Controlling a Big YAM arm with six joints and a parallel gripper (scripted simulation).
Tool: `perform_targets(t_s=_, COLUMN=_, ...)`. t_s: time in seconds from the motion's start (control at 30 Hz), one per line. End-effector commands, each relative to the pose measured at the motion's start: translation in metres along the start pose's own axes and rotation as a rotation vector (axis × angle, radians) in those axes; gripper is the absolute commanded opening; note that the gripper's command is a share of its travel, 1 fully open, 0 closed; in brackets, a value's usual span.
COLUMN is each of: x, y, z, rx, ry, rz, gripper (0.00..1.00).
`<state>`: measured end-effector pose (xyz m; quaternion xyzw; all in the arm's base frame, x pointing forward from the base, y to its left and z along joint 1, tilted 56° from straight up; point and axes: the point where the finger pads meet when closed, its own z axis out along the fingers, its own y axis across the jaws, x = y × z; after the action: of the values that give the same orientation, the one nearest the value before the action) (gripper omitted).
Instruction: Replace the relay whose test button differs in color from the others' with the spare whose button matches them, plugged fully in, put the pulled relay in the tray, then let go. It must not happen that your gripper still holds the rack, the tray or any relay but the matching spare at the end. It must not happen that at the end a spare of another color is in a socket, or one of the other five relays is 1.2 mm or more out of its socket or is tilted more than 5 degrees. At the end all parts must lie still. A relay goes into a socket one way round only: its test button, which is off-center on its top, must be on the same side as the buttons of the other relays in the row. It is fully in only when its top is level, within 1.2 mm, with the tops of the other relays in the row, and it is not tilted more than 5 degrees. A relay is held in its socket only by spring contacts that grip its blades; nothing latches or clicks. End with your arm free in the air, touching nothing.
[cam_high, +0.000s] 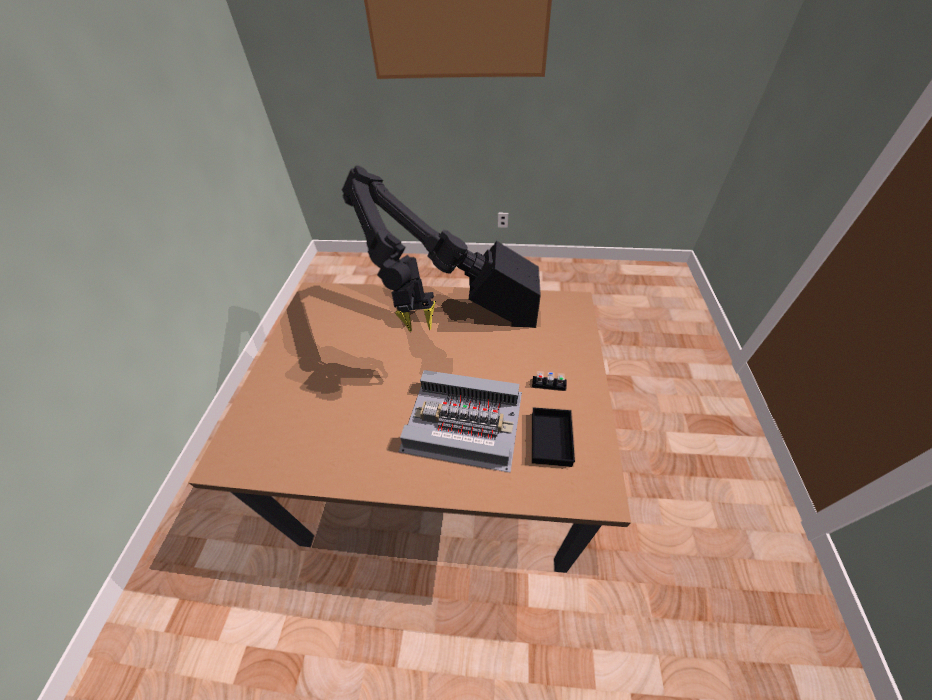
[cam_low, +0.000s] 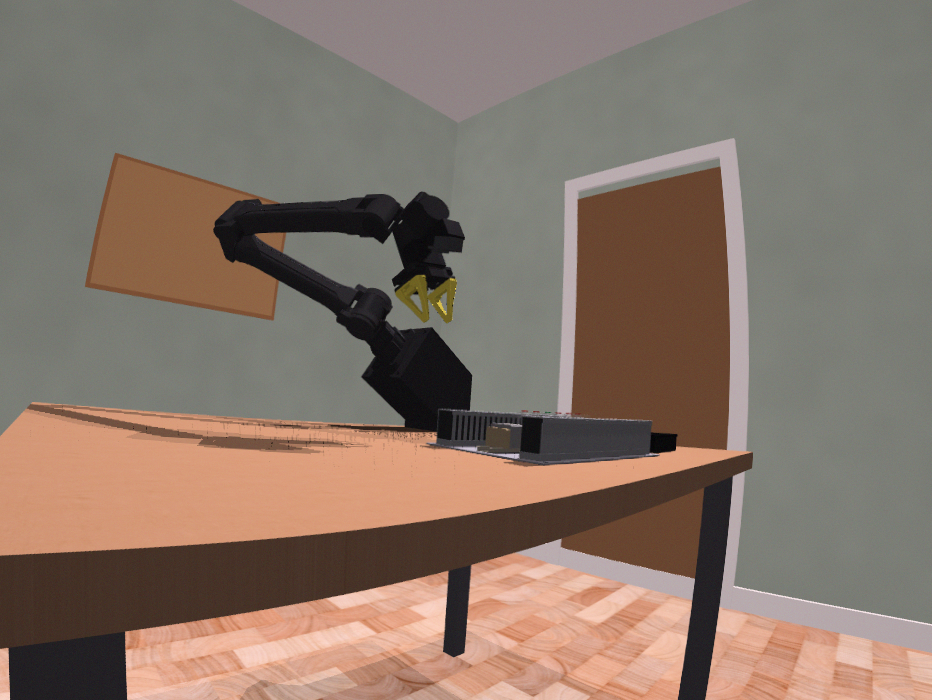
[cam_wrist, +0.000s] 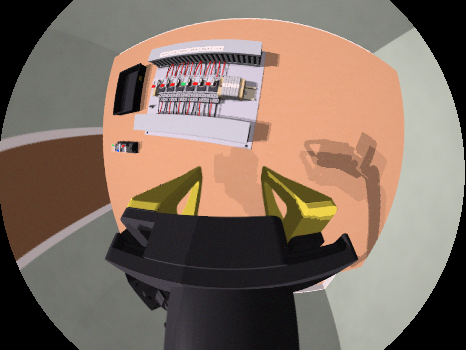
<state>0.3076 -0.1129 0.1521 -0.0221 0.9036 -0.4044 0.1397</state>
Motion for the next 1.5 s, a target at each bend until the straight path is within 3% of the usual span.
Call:
perform_targets(t_s=0.0, x=-0.019, y=-0.01, z=-0.001, rx=0.008, ry=0.006, rz=-0.053, gripper=0.59)
perform_targets(t_s=0.73, x=-0.065, y=0.006, z=0.035, rx=0.003, ry=0.151, rz=-0.477, gripper=0.59)
perform_targets(t_s=1.23, x=-0.102, y=0.04, z=0.086, rx=-0.046, ry=0.289, rz=-0.902, gripper=0.59)
perform_targets(t_s=1.47, x=-0.111, y=0.053, z=0.104, rx=-0.069, ry=0.329, rz=-1.03, gripper=0.59)
